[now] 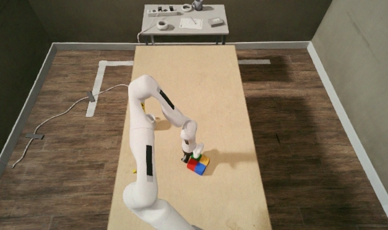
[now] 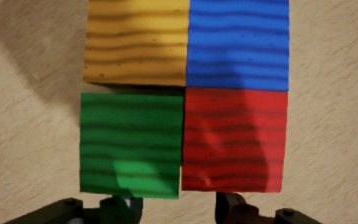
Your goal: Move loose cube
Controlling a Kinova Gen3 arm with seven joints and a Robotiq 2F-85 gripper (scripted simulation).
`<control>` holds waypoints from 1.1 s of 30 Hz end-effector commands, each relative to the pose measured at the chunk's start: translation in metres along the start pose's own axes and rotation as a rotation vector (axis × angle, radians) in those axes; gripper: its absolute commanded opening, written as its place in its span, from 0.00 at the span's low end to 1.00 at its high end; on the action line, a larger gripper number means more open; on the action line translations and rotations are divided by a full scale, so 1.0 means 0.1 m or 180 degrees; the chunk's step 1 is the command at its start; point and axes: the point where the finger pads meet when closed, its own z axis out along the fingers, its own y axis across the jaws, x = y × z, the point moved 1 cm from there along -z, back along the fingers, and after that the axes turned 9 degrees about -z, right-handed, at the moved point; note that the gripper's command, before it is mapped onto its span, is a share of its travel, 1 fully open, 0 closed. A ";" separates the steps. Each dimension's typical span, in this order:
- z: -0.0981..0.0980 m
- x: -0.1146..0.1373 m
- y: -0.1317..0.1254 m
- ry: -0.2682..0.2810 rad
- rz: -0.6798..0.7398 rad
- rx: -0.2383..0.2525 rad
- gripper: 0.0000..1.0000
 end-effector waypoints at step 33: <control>-0.01 0.06 0.00 0.0002 0.0001 0.0005 0.53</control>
